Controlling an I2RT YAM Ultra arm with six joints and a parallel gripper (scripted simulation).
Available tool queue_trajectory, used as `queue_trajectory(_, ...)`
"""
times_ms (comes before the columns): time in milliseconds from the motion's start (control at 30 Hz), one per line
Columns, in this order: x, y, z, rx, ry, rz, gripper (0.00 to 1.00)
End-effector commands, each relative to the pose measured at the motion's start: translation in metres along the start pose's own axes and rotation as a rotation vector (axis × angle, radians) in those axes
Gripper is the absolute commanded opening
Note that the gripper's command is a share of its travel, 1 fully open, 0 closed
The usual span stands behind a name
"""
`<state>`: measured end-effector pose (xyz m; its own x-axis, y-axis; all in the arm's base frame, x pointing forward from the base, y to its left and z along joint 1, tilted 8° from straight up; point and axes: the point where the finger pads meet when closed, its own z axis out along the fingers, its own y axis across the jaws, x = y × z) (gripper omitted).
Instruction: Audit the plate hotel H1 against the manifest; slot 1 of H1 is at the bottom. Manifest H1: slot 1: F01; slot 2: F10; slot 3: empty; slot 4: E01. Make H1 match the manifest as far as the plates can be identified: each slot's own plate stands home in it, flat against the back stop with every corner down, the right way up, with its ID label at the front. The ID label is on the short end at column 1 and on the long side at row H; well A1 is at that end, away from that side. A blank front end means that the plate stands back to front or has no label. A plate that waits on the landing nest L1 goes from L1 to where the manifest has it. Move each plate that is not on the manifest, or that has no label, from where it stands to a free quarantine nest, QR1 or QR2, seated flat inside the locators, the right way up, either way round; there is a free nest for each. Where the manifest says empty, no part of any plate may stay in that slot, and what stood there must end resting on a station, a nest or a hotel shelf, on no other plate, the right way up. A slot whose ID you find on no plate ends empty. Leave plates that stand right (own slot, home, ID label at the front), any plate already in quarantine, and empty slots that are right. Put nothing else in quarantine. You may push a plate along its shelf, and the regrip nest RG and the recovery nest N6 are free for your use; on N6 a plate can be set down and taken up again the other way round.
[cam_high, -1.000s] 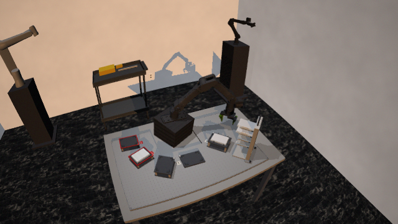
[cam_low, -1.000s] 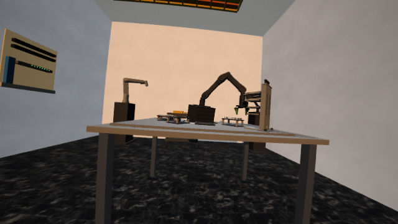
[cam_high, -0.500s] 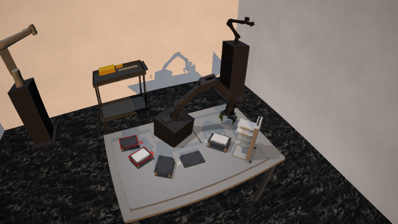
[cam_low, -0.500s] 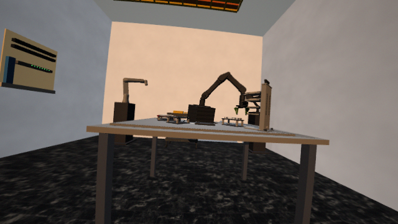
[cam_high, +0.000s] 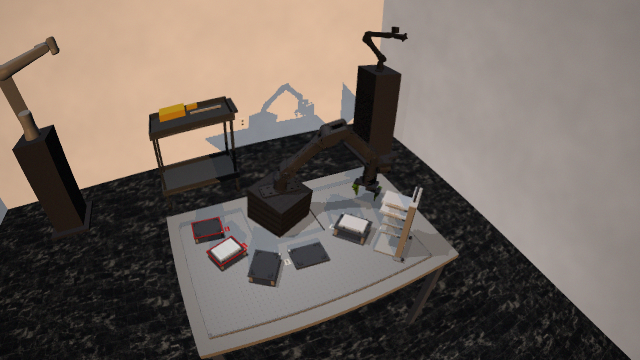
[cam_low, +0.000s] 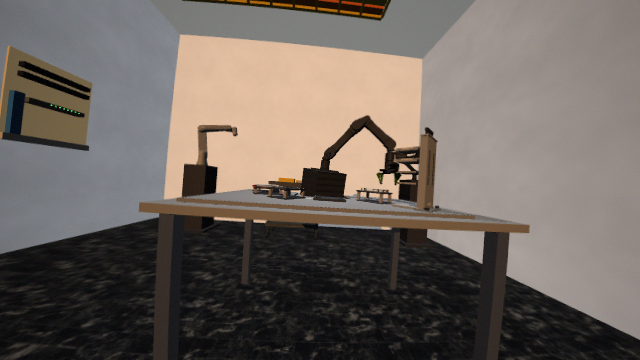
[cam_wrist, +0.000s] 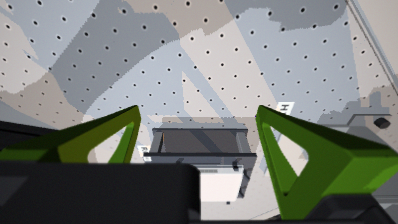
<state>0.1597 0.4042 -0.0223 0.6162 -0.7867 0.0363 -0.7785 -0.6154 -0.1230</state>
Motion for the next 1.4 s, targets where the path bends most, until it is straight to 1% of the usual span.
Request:
queue_trajectory(0, -0.003, -0.004, -0.005, 0.016, -0.015, 0.0, 1.0)
queue_trajectory(267, -0.003, -0.004, -0.005, 0.016, -0.015, 0.0, 1.0)
queue_trajectory(733, -0.003, -0.004, -0.029, 0.016, -0.015, 0.0, 1.0)
queue_trajectory(800, -0.003, -0.004, -0.029, 0.016, -0.015, 0.0, 1.0)
queue_trajectory(1300, -0.002, -0.003, -0.054, 0.016, -0.015, 0.0, 1.0)
queue_trajectory(1367, -0.002, -0.003, -0.054, 0.016, -0.015, 0.0, 1.0)
